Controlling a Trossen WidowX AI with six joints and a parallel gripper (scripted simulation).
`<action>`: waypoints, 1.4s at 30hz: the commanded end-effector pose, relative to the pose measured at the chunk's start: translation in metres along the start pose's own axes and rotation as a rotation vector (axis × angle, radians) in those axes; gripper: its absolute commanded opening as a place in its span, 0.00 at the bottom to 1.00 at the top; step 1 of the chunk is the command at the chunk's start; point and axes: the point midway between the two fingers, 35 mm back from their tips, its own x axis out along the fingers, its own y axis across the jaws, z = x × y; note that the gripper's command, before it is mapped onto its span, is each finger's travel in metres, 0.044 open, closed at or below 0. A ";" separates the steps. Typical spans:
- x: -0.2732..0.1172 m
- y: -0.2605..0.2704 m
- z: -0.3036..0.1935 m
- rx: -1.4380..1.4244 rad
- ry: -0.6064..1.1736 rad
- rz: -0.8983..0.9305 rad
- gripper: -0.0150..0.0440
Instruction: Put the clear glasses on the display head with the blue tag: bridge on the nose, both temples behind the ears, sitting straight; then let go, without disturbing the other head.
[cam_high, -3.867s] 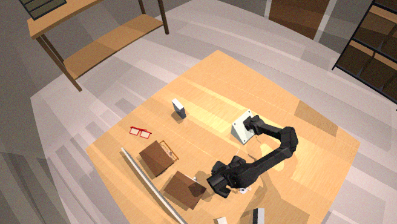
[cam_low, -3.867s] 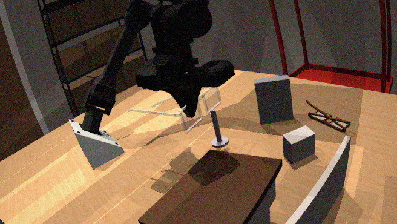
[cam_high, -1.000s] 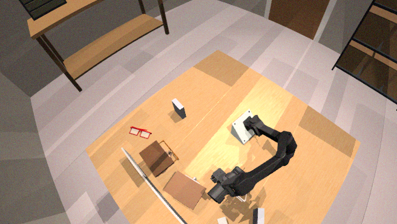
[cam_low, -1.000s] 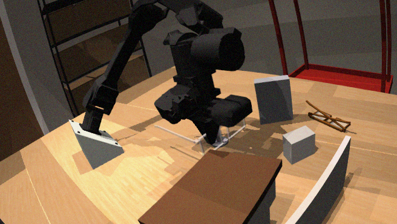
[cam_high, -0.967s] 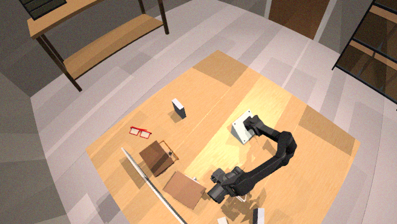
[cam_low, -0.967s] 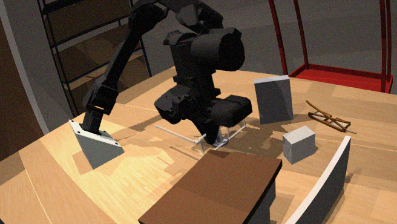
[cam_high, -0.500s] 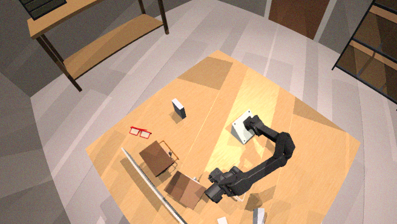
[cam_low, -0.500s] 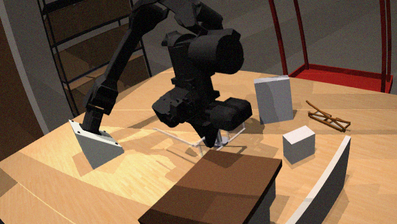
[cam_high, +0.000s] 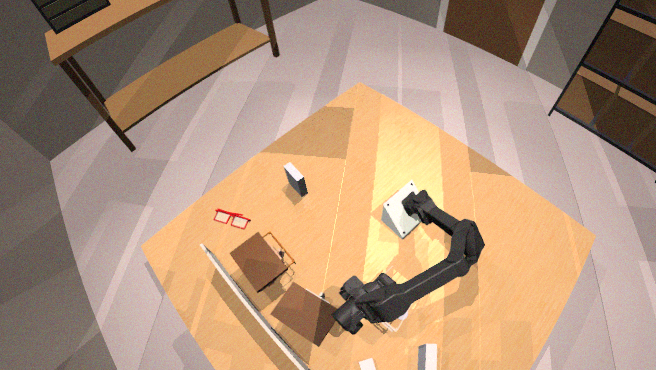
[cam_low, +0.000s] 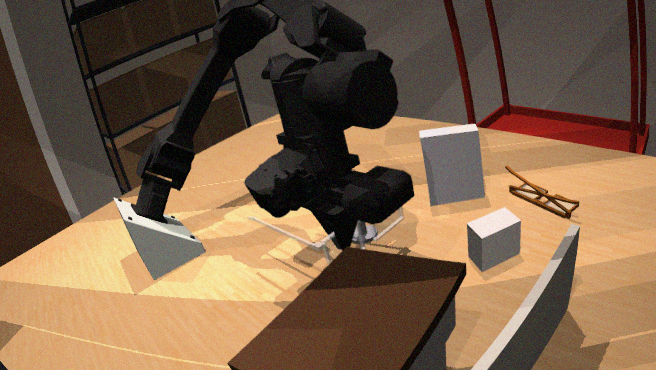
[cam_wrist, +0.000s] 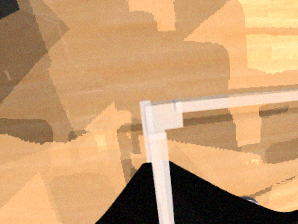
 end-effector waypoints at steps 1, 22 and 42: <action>-0.002 0.003 0.005 -0.003 0.000 0.007 0.25; -0.002 0.004 0.010 -0.003 0.000 0.007 0.25; -0.004 0.004 0.001 -0.003 0.000 0.007 0.25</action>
